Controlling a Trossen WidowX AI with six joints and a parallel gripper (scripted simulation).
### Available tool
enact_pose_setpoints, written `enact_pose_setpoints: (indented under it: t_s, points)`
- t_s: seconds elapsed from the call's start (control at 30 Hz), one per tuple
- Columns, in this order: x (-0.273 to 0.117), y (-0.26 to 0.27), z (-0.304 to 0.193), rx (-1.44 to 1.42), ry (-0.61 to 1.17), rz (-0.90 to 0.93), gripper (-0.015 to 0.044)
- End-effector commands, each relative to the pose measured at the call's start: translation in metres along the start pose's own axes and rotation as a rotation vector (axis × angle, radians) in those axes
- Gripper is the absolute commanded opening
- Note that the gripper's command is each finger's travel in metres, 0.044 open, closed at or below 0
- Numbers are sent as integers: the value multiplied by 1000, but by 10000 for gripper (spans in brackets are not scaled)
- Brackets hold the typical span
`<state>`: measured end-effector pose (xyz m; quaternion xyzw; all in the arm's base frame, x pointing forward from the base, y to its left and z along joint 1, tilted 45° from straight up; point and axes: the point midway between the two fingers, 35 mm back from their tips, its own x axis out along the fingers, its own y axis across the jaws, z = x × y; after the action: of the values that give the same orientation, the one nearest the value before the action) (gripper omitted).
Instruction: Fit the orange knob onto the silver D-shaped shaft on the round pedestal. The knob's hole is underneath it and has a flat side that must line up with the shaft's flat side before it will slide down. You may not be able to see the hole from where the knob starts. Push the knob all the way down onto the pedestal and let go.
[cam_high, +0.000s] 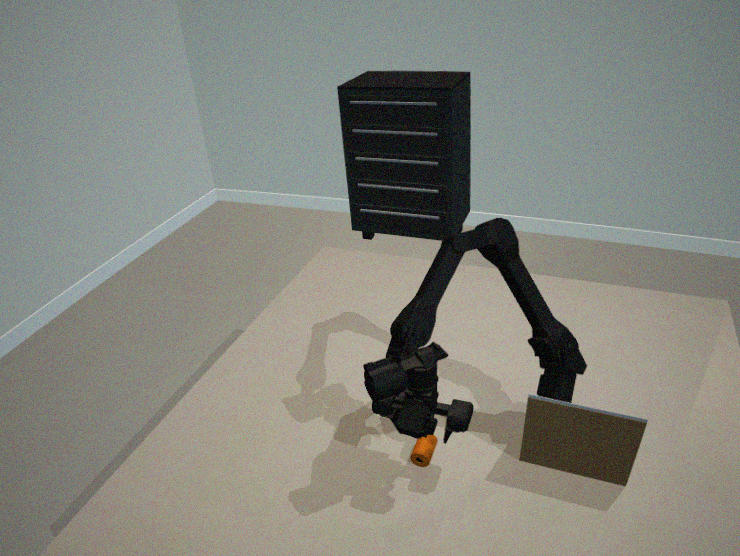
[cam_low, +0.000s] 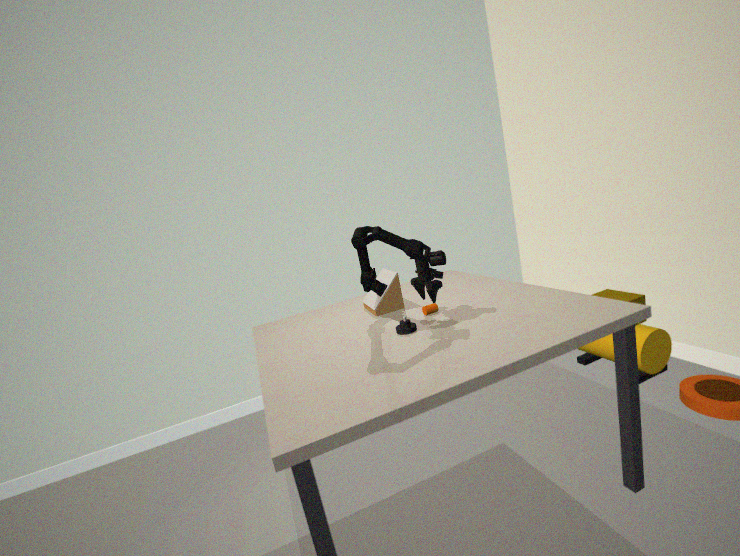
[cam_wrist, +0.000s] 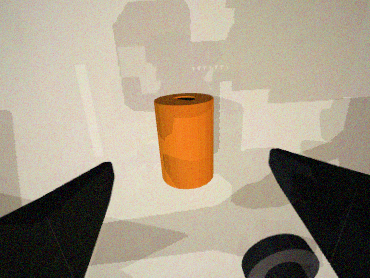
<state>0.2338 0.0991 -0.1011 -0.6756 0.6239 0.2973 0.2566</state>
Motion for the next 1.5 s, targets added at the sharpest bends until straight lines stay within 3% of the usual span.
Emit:
enact_pose_setpoints:
  t_s: [0.0, 0.93, 1.2, 1.47]
  points:
    - [6, 1, 0, -4, 5, 1, 440]
    - [49, 1, -2, -4, 7, 1, 440]
    - [49, 1, -2, -4, 7, 1, 240]
    - [49, 1, -2, -4, 7, 1, 240]
